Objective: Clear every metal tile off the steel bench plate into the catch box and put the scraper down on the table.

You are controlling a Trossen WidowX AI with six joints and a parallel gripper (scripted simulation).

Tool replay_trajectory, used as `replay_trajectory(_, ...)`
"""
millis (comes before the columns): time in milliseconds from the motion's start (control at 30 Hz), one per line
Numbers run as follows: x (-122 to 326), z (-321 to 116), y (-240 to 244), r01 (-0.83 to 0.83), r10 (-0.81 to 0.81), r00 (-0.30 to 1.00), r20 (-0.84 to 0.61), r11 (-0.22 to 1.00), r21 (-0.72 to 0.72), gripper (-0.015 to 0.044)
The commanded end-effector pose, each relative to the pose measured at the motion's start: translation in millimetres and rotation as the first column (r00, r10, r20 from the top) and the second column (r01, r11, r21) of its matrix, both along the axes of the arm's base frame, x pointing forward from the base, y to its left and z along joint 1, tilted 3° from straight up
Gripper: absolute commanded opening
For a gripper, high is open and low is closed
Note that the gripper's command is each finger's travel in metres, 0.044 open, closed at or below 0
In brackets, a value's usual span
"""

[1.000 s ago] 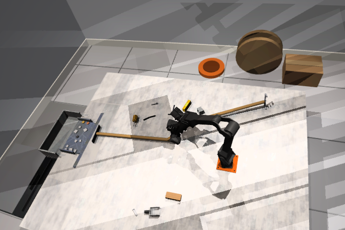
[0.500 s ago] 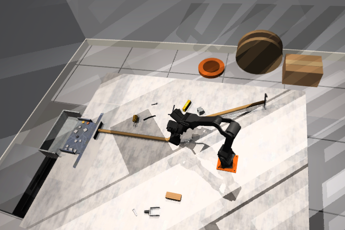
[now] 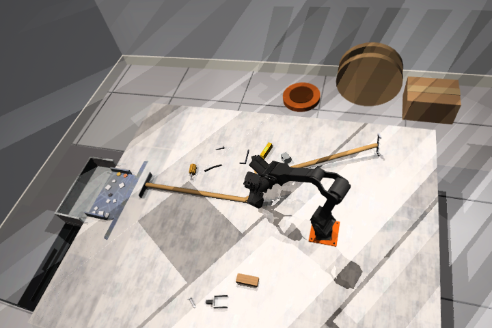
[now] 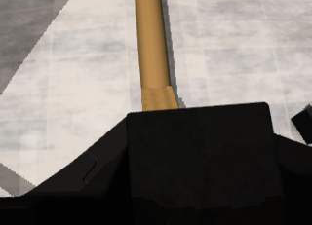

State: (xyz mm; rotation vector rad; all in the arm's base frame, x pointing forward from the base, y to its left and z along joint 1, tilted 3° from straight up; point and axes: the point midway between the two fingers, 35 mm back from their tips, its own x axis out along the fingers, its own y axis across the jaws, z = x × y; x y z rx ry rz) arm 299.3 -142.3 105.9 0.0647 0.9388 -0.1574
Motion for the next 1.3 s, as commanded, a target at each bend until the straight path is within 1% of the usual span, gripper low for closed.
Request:
replay_trajectory(0,-5.3,3.9,0.6,-0.002,0.002,1.000,0.013,1.000,-0.003,0.0000)
replay_trajectory(300,-22.3,3.3,3.1,0.002,-0.002,1.000,0.012,1.000,-0.003,0.0000)
replay_trajectory(1267,-21.5,2.8,36.9,0.010,-0.010,1.000,0.001,1.000,0.002,0.0000)
